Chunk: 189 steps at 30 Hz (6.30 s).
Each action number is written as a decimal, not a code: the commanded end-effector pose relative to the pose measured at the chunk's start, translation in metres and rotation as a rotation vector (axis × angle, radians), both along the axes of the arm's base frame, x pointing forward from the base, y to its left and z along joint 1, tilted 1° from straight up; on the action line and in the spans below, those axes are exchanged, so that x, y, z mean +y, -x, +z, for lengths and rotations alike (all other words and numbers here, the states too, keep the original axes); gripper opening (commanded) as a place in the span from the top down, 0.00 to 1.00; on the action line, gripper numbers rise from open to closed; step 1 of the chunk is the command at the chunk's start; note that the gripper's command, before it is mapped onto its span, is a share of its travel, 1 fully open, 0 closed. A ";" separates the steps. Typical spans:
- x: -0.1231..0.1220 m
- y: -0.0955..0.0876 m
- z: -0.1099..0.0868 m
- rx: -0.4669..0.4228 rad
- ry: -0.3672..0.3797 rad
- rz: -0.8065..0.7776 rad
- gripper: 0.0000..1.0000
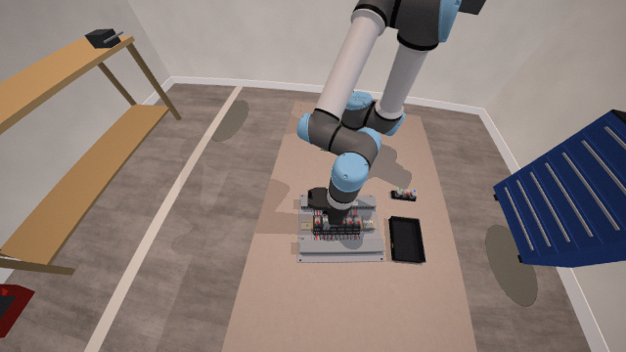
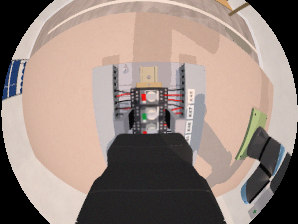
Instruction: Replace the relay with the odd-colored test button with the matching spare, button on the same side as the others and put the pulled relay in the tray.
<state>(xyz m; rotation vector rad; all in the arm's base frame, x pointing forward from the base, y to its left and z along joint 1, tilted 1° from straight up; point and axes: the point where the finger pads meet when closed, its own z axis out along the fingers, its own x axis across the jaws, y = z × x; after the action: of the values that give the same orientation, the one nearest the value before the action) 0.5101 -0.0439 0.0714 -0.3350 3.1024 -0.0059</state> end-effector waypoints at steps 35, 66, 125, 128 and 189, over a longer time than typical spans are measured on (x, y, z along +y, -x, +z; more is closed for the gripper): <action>0.000 -0.001 -0.019 -0.002 0.001 0.000 0.00; 0.000 -0.001 -0.019 -0.002 0.000 0.000 1.00; 0.000 -0.001 -0.010 -0.002 0.000 0.000 1.00; 0.000 -0.001 -0.008 -0.002 0.001 0.000 1.00; 0.000 0.000 0.013 -0.002 0.001 0.000 1.00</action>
<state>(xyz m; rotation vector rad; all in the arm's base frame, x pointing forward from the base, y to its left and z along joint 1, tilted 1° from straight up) 0.5100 -0.0439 0.0836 -0.3350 3.1018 -0.0063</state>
